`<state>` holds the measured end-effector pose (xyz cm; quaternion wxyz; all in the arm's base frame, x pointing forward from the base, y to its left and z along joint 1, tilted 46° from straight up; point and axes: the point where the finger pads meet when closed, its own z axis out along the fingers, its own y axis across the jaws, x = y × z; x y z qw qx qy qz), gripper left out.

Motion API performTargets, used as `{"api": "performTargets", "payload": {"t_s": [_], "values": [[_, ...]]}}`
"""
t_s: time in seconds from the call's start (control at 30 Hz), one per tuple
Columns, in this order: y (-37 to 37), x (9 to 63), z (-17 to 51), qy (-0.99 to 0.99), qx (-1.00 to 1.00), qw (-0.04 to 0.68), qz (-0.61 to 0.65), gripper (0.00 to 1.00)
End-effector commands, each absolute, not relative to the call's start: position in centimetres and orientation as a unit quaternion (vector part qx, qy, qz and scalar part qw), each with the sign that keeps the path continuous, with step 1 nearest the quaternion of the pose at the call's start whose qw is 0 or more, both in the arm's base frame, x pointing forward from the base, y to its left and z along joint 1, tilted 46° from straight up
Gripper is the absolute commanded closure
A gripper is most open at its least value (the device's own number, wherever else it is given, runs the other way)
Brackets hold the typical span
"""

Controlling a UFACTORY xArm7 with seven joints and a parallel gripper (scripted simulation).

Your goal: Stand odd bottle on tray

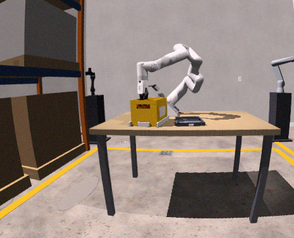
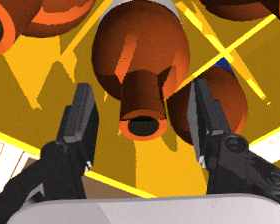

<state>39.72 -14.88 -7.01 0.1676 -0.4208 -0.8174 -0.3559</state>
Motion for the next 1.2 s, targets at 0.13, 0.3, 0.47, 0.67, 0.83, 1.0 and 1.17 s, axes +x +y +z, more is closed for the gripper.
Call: {"api": "performTargets", "payload": {"t_s": [0.13,0.3,0.47,0.67,0.83,1.0,1.17], "values": [[-15.14,39.78,-6.93,-0.818,-0.422,0.165,-0.355,0.35],[-15.14,39.78,-6.93,-0.818,-0.422,0.165,-0.355,0.35],[-15.14,39.78,-6.93,-0.818,-0.422,0.165,-0.355,0.35],[-15.14,39.78,-6.93,-0.818,-0.422,0.165,-0.355,0.35],[-15.14,39.78,-6.93,-0.818,-0.422,0.165,-0.355,0.35],[-15.15,39.78,-6.91,-0.818,-0.422,0.165,-0.355,0.35],[-15.40,39.77,-6.67,-0.818,-0.422,0.165,-0.355,0.35]]}}
